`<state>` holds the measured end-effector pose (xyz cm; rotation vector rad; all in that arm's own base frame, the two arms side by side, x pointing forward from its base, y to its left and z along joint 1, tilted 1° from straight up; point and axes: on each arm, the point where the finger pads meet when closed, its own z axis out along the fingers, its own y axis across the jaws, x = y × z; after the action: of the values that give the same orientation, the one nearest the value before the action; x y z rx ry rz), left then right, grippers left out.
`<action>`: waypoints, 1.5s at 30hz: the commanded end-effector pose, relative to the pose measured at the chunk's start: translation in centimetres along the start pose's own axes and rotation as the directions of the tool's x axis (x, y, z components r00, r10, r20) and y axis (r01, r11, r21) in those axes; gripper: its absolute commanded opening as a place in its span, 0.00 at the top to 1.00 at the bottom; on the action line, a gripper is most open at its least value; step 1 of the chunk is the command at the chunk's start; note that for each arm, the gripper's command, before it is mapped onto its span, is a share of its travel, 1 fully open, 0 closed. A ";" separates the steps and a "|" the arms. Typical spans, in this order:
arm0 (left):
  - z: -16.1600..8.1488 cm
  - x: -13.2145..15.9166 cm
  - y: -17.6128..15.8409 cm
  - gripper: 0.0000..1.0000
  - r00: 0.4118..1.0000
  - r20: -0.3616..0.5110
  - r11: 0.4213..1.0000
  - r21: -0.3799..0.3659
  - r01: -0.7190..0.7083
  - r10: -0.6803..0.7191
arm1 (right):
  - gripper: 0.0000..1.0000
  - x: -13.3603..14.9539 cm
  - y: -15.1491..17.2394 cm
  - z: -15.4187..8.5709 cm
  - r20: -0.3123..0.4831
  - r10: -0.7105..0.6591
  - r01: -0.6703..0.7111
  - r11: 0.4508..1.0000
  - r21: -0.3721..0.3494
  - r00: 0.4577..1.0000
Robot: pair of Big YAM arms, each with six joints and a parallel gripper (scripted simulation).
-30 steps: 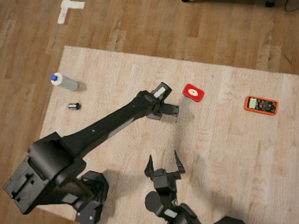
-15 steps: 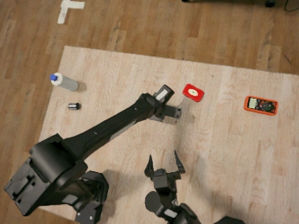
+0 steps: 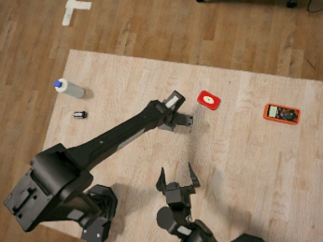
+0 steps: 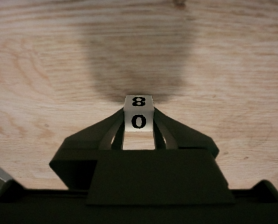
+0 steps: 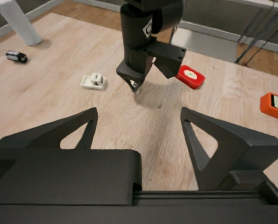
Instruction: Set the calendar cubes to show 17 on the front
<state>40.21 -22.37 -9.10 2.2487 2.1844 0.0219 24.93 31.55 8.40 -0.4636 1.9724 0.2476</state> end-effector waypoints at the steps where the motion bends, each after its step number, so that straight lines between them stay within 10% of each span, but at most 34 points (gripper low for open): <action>1: -0.2 -0.2 0.4 0.64 1.000 0.003 1.000 -0.010 -0.004 0.004 | 0.00 -1.4 0.8 0.2 0.023 0.027 -0.027 1.000 -0.008 0.999; 6: -1.7 -0.9 0.8 0.47 1.000 0.020 0.999 -0.042 -0.010 0.010 | 0.00 -1.4 0.8 0.2 0.023 0.027 -0.027 1.000 -0.008 0.999; 26: -5.5 -1.1 1.5 0.47 0.999 0.038 0.997 -0.073 0.014 -0.011 | 0.00 -1.4 0.8 0.2 0.023 0.027 -0.027 1.000 -0.008 0.999; 30: -7.0 -1.9 1.2 0.01 0.999 0.040 0.997 -0.074 0.010 -0.007 | 0.00 -1.4 0.8 0.2 0.023 0.027 -0.027 1.000 -0.008 0.999; 35: -9.9 -1.5 1.2 0.00 0.999 0.039 0.997 -0.074 0.005 -0.002 | 0.00 -1.4 0.8 0.2 0.023 0.027 -0.027 1.000 -0.008 0.999; 45: -6.2 0.2 1.2 0.00 1.000 0.003 1.000 -0.010 0.001 -0.001 | 0.00 -1.4 0.8 0.2 0.023 0.027 -0.027 1.000 -0.008 0.999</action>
<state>39.81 -22.07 -2.71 2.2355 2.1931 0.0234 24.93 31.55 8.40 -0.4636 1.9724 0.2476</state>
